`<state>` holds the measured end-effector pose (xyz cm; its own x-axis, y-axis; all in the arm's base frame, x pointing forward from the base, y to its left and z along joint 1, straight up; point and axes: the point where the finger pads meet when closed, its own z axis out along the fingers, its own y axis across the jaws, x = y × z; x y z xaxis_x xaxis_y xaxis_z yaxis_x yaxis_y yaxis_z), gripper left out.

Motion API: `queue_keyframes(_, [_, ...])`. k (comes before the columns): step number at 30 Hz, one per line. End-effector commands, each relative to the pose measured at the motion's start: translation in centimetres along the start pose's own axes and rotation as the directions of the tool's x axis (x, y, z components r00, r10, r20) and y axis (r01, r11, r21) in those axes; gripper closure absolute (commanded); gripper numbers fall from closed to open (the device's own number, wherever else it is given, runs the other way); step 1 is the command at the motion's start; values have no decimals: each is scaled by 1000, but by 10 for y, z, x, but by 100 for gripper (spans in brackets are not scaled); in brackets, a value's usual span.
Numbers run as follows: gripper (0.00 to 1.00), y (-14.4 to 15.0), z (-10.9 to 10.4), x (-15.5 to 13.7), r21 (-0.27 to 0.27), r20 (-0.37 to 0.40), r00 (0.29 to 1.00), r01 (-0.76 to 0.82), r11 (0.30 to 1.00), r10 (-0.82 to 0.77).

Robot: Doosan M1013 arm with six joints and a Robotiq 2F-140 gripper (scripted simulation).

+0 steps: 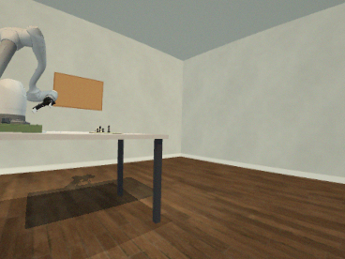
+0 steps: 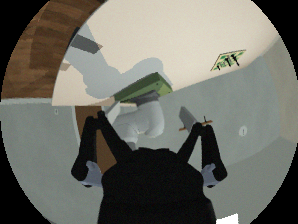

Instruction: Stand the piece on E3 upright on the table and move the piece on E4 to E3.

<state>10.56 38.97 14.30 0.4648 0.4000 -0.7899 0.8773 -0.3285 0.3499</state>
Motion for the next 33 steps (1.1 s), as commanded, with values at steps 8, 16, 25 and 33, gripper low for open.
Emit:
queue_keyframes(8, [0,16,-19,19,34,34,989,-145,989,144])
queue_keyframes(16, [0,59,-53,62,75,134,892,-445,893,433])
queue_keyframes(25, [0,166,-91,146,-10,351,465,-866,500,812])
queue_keyframes(33, [0,215,-93,177,-104,416,232,-948,300,879])
